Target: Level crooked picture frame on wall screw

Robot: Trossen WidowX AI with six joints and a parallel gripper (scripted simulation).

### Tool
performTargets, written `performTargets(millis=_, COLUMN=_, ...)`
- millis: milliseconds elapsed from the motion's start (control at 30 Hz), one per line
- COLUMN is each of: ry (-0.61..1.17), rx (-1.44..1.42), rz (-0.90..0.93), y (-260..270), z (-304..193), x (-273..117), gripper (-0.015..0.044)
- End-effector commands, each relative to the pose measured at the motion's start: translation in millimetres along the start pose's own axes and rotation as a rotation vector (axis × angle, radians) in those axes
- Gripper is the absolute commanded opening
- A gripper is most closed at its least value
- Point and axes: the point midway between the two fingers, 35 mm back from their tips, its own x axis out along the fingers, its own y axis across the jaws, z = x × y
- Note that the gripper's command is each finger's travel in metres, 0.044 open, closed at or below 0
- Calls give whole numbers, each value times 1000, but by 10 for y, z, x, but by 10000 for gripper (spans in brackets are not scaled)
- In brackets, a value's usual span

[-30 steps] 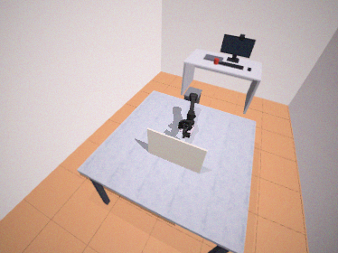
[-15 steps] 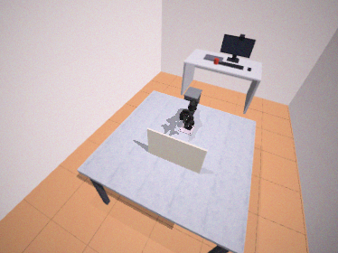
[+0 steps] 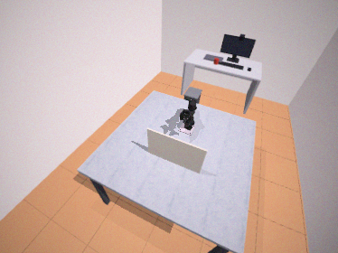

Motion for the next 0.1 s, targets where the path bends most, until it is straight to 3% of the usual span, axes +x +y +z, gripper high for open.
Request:
performTargets(millis=0, ry=-3, rx=4, rz=3, y=12, z=3, x=-5, gripper=260)
performTargets(millis=67, ry=-3, rx=4, rz=3, y=12, z=3, x=-5, gripper=260)
